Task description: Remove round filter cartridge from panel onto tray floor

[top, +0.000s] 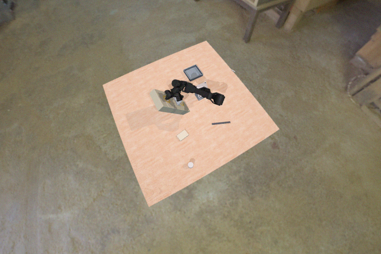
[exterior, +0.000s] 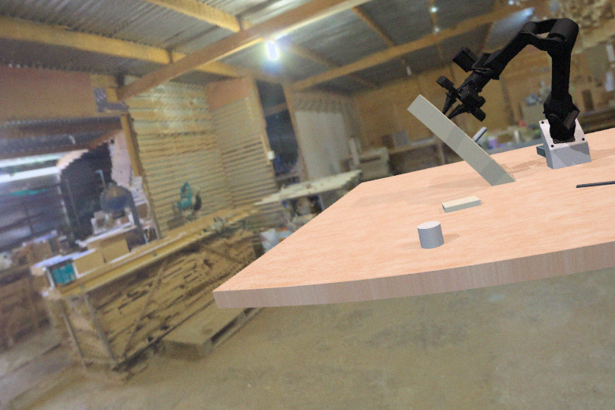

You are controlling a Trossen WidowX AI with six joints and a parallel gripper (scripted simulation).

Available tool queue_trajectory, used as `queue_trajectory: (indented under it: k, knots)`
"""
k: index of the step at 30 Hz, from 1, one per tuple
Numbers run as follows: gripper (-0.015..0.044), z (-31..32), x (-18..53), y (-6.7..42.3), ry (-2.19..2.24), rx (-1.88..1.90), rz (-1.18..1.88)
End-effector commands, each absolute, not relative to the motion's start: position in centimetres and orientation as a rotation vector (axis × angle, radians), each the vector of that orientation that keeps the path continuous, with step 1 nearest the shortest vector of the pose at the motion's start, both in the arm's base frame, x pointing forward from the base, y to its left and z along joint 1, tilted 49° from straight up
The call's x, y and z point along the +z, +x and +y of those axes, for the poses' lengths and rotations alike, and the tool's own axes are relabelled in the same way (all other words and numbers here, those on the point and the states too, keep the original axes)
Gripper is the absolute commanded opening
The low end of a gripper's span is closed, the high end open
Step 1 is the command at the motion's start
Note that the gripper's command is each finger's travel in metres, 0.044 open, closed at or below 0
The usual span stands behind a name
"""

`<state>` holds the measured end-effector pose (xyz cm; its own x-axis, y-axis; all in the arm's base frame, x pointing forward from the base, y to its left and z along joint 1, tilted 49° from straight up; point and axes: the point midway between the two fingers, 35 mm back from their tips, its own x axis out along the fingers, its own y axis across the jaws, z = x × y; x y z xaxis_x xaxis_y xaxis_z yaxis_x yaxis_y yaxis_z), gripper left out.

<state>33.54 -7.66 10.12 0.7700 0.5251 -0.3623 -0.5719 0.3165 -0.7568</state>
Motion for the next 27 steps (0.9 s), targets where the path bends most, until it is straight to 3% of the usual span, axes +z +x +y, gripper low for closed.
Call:
queue_trajectory:
  k: [1,11,27]
  knots:
    - [0.0000,-7.3,9.9,34.1,-1.199,0.745,-0.003]
    - [0.0000,-7.5,9.9,33.9,-1.299,0.754,-0.040]
    - [0.0000,-10.9,11.8,29.3,-1.238,0.762,-0.005]
